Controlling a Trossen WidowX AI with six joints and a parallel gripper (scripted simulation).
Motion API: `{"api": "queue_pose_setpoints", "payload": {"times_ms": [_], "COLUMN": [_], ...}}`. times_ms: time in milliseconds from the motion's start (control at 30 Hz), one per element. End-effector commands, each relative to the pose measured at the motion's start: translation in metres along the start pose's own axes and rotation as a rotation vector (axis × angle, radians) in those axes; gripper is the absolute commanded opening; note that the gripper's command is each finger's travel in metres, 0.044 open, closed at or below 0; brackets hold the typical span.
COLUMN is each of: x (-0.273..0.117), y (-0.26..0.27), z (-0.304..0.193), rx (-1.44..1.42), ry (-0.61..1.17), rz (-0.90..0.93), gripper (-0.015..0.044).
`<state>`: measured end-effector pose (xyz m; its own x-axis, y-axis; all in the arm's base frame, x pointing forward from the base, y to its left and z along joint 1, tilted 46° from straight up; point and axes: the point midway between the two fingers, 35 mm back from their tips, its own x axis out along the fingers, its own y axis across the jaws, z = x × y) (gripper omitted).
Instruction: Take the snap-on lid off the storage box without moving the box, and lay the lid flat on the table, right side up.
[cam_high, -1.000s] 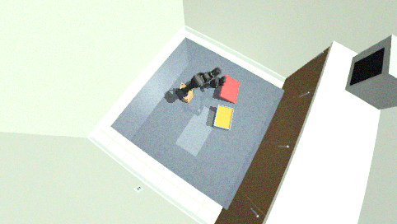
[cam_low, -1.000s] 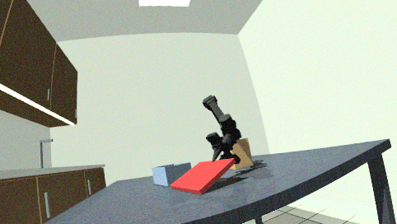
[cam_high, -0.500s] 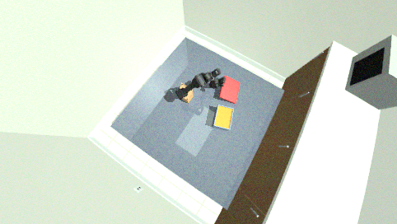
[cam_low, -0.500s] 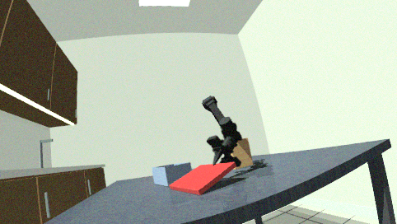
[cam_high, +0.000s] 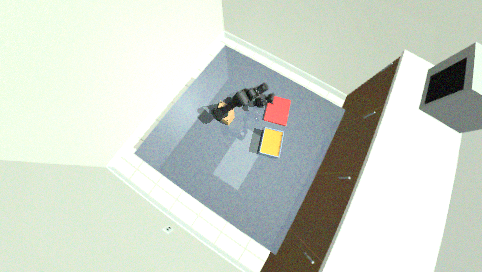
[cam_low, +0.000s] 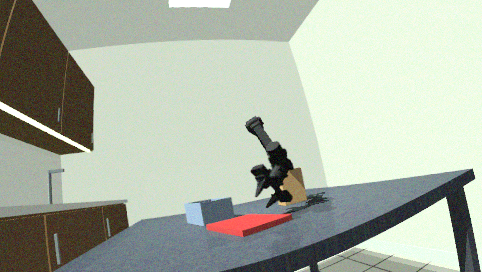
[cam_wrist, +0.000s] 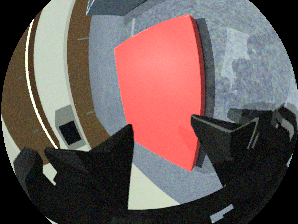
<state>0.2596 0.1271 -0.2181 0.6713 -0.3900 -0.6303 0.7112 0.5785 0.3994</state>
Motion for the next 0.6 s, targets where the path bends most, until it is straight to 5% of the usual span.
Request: {"api": "queue_pose_setpoints", "payload": {"times_ms": [0,100,567], "x": [-0.005,-0.009,-0.031], "y": [-0.005,-0.009,-0.028], "z": [0.000,0.000,-0.001], "rx": [-0.001,-0.001,-0.002], "ry": [0.002,0.002,0.005], "rz": [-0.003,-0.004,-0.006], "gripper": [0.0380,0.0440,0.0440]}}
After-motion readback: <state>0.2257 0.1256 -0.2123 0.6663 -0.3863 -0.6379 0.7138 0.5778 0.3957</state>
